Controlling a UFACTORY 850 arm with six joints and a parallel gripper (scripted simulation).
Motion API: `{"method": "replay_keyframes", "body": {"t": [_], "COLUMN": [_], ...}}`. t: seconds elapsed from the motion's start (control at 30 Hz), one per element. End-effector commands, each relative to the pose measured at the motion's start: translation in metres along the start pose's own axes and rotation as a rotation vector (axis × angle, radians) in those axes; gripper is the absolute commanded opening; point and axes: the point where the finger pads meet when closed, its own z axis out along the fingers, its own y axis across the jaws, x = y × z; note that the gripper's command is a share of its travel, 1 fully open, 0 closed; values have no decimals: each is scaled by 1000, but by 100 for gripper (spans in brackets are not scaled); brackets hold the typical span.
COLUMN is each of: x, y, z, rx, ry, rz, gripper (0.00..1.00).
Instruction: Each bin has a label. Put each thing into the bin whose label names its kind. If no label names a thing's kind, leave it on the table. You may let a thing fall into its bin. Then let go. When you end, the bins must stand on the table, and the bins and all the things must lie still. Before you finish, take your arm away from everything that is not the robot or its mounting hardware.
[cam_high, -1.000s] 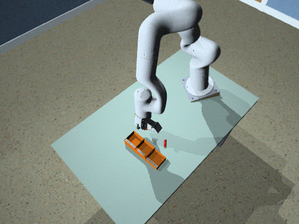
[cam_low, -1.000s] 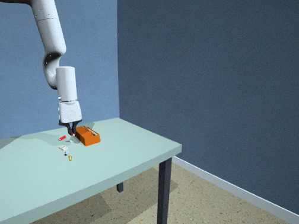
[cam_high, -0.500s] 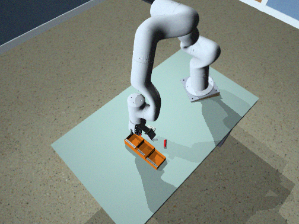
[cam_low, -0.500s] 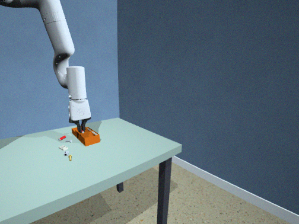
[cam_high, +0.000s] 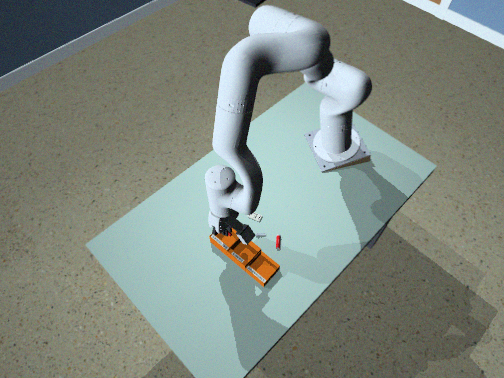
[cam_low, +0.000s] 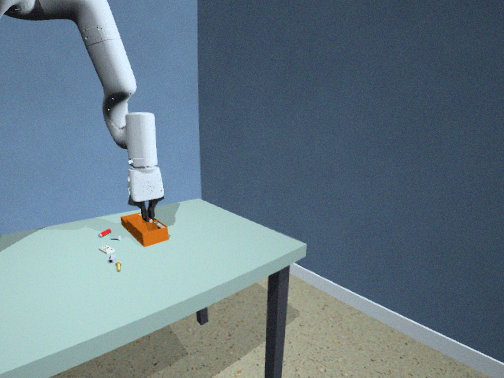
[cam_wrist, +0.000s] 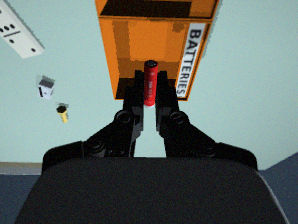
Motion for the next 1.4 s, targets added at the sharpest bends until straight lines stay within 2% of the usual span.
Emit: {"method": "replay_keyframes", "body": {"t": [0.0,0.17,1.1,1.37], "x": [0,0,0,0], "y": [-1,-2,-2,-3], "z": [-1,-1,51,51], "rx": [-2,-2,-1,-1], "ry": [1,1,1,1], "rz": [0,0,0,0], "gripper": [0,0,0,0]}}
